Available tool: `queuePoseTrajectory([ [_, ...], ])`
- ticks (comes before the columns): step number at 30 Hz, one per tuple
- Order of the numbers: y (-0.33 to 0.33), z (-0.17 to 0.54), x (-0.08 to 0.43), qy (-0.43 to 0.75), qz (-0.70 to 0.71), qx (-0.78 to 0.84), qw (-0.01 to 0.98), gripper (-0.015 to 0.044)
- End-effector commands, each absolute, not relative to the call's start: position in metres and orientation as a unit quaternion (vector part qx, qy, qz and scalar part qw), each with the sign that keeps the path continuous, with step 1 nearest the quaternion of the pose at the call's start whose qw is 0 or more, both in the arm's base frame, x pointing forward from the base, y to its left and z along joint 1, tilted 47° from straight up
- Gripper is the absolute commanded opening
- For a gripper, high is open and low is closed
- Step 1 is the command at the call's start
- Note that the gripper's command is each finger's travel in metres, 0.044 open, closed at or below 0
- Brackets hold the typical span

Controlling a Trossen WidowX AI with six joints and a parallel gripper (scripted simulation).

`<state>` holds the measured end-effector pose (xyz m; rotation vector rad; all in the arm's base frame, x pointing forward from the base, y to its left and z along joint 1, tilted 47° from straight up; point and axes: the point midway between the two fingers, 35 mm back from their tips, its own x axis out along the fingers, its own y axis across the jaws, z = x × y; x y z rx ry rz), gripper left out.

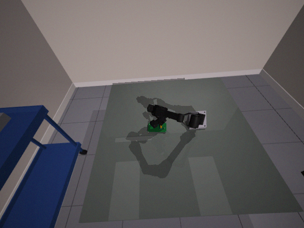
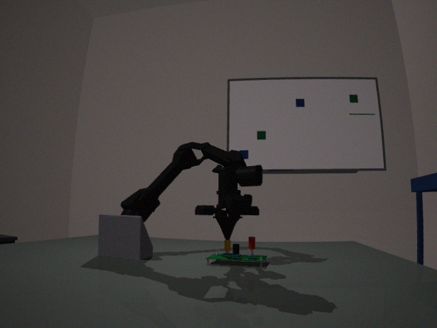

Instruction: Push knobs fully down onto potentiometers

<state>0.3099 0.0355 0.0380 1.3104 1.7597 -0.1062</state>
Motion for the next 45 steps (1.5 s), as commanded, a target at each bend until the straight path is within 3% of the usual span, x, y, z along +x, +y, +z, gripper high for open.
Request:
queuePoseTrajectory([
  [1,0.037,0.038,0.311,0.715,-0.039,0.529,0.455,0.0],
  [14,0.023,0.051,0.311,0.715,-0.039,0.529,0.455,0.0],
  [22,0.028,0.047,0.31,0.717,-0.039,0.53,0.451,0.021],
  [30,0.003,0.048,0.338,0.69,-0.002,0.507,0.517,0.0],
  [45,-0.013,0.053,0.366,0.68,0.178,0.359,0.614,0.0],
])
